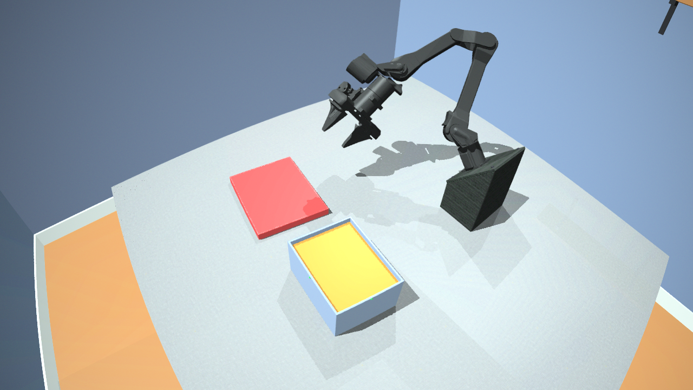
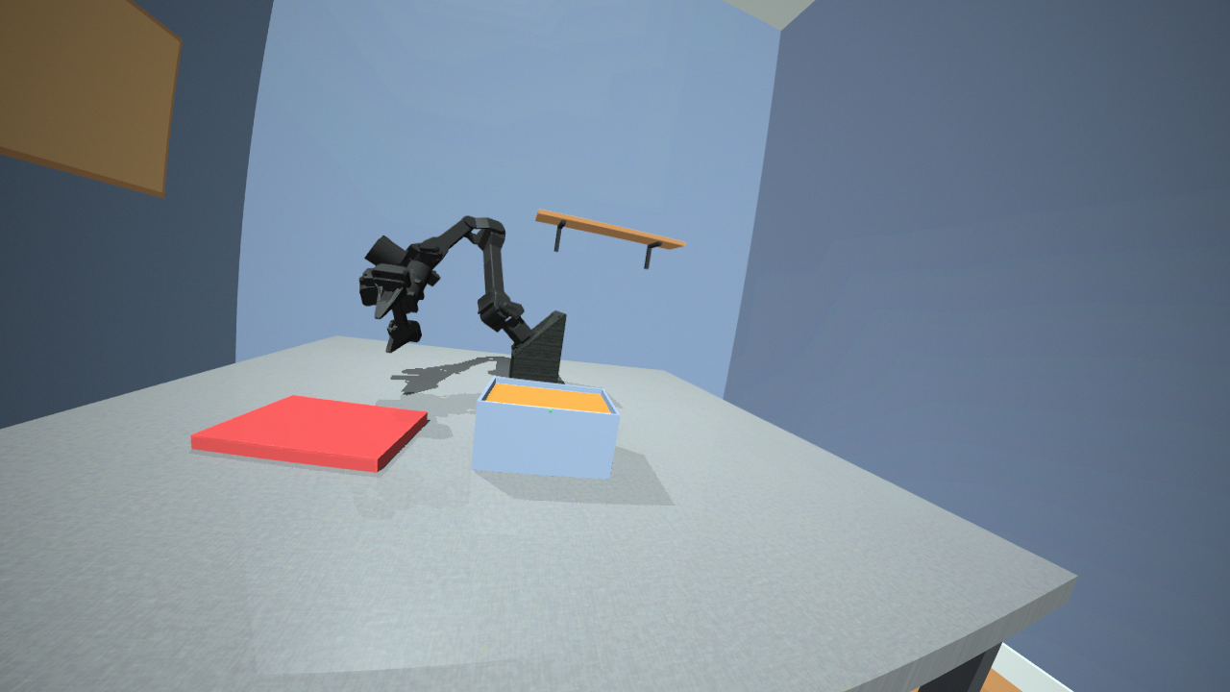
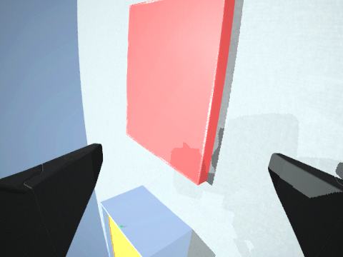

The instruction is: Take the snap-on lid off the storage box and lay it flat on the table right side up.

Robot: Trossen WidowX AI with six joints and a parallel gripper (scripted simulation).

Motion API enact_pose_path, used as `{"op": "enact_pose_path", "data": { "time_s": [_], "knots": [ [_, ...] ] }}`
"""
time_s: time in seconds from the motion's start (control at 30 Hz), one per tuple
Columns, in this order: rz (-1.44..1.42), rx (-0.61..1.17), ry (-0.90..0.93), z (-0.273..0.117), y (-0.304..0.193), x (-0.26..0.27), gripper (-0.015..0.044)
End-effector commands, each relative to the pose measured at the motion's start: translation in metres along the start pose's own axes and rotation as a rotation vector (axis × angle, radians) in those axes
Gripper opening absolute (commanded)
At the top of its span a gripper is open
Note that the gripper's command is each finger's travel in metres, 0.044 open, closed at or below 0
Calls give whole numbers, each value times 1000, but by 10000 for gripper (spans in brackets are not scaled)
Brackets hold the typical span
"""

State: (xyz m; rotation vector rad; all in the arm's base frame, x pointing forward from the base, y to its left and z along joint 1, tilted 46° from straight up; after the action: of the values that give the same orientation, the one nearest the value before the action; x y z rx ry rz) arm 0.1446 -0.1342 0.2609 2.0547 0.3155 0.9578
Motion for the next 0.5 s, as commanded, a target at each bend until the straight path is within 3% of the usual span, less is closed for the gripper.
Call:
{"op": "enact_pose_path", "data": {
  "time_s": [0.0, 0.47],
  "knots": [
    [5, -8, 5, -10, 2, 6, 440],
    [5, -8, 5, -6, 0, 3, 440]
  ]
}}
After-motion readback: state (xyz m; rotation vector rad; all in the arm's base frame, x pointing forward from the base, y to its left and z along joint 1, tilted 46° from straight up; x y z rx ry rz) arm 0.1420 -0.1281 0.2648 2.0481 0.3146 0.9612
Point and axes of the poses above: the point midway between the two fingers, 35 mm back from their tips, its own z axis out along the fingers, its own x axis across the jaws, y = z × x, the point moved 9 cm from there along -z, back along the fingers, and after that the axes turned 5 degrees about -z, right-handed, at the moved point
